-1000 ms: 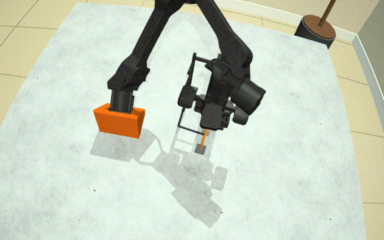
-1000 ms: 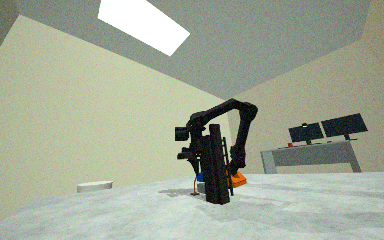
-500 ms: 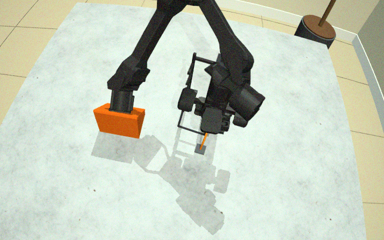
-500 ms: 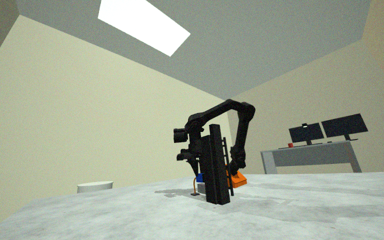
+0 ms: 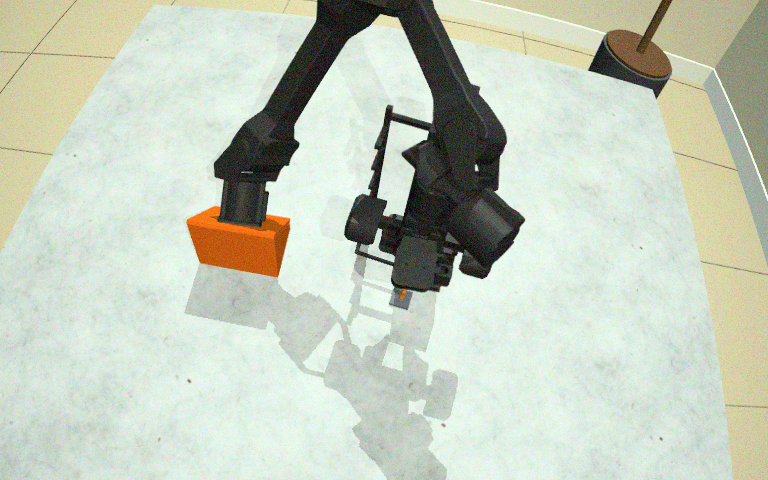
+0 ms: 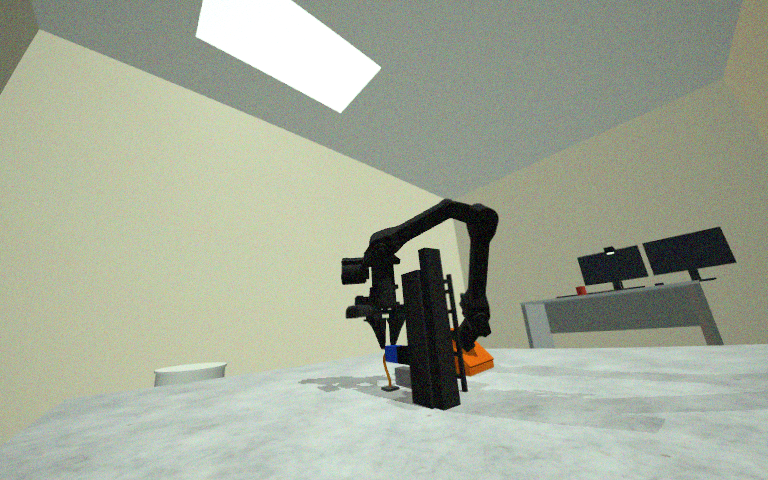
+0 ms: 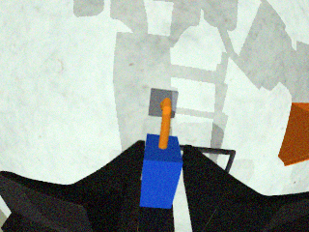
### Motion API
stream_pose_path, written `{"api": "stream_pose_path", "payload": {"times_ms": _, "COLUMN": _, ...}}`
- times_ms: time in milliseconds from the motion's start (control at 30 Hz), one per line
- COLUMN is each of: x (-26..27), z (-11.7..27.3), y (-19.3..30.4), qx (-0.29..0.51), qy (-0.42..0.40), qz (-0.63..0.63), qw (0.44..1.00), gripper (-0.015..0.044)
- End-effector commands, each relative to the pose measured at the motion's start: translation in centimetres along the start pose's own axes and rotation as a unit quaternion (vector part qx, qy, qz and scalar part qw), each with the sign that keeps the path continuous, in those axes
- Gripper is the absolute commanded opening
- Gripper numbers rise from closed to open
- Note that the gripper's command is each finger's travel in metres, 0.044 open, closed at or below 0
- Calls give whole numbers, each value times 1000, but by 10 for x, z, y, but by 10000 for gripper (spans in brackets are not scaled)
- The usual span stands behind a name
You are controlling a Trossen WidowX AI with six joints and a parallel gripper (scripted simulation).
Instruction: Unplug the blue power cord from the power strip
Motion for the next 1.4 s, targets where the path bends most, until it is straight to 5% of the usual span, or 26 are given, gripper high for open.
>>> {"api": "stream_pose_path", "payload": {"times_ms": 0, "x": -6, "z": 2, "y": -10, "qx": -1, "qy": 0, "qz": -5, "qw": 1000, "gripper": 0}}
{"api": "stream_pose_path", "payload": {"times_ms": 567, "x": -7, "z": 6, "y": -26, "qx": 0, "qy": 0, "qz": -5, "qw": 1000, "gripper": 440}}
{"api": "stream_pose_path", "payload": {"times_ms": 733, "x": -18, "z": 13, "y": -62, "qx": -1, "qy": 0, "qz": -5, "qw": 1000, "gripper": 440}}
{"api": "stream_pose_path", "payload": {"times_ms": 1367, "x": -18, "z": 13, "y": -62, "qx": -1, "qy": 0, "qz": -5, "qw": 1000, "gripper": 440}}
Point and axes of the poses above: the point midway between the two fingers, 35 mm back from their tips, its own z axis back along the fingers, its own x axis across the jaws, y = z × x, the point moved 3 cm from there along z, back along the fingers, and after that the axes turned 15 degrees about z, right-handed, at the moved point
